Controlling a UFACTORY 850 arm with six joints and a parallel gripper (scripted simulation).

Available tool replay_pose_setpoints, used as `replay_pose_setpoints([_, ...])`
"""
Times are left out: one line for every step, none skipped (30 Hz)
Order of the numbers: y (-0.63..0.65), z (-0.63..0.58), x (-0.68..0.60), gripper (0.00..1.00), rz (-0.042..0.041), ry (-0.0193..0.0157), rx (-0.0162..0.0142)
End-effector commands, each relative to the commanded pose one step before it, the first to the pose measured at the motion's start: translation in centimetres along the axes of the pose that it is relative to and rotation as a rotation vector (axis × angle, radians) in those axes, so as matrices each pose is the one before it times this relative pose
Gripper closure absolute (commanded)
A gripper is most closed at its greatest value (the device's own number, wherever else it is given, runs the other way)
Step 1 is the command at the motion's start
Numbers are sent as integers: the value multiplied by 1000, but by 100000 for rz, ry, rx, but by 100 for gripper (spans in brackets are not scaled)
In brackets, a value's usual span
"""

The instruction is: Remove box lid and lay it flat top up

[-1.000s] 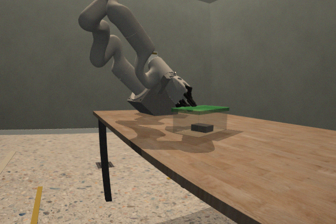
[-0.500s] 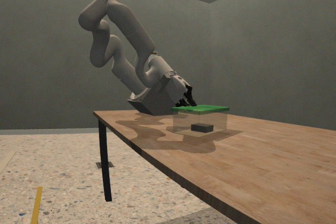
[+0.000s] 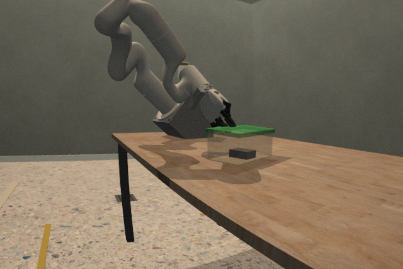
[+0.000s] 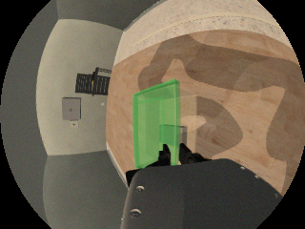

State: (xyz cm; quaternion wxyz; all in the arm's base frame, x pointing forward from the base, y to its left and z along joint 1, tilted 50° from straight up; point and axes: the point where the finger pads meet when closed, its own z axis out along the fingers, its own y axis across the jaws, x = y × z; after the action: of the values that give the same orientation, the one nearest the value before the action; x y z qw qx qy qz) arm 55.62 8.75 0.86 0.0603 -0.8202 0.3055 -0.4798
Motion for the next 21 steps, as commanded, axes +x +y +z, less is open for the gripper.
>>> replay_pose_setpoints([-134, -25, 22, 100, 8, 71, -128])
replay_pose_setpoints([0, 0, 0, 100, 0, 0, -2])
replay_pose_setpoints([0, 0, 0, 100, 0, 0, 0])
replay_pose_setpoints([0, 0, 0, 100, 0, 0, 0])
replay_pose_setpoints([-1, -1, 0, 100, 0, 0, -10])
replay_pose_setpoints([-3, -2, 0, 100, 0, 0, -25])
replay_pose_setpoints([-5, -4, 0, 100, -1, 1, -46])
replay_pose_setpoints([-8, -6, 0, 100, -1, 1, -70])
replay_pose_setpoints([-11, -8, 0, 100, -1, 1, -96])
replay_pose_setpoints([-14, -10, 0, 100, -1, 1, -124])
replay_pose_setpoints([-17, -13, 0, 100, -1, 1, -151])
replay_pose_setpoints([-20, -15, 0, 100, 0, 0, -176])
replay_pose_setpoints([-22, -17, 0, 100, 0, 0, -200])
replay_pose_setpoints([-25, -19, 0, 100, 1, -1, -221])
replay_pose_setpoints([-27, -21, -1, 100, 3, -2, -238])
replay_pose_setpoints([-28, -21, 0, 100, -2, 2, -251])
replay_pose_setpoints([-29, -21, 1, 100, -2, 2, -260])
replay_pose_setpoints([-30, -22, 0, 100, -1, 1, -264])
replay_pose_setpoints([-30, -23, 0, 100, 1, -1, -264])
replay_pose_setpoints([0, 0, 0, 100, 0, 0, 0])
replay_pose_setpoints([0, 0, 0, 100, 0, 0, 0])
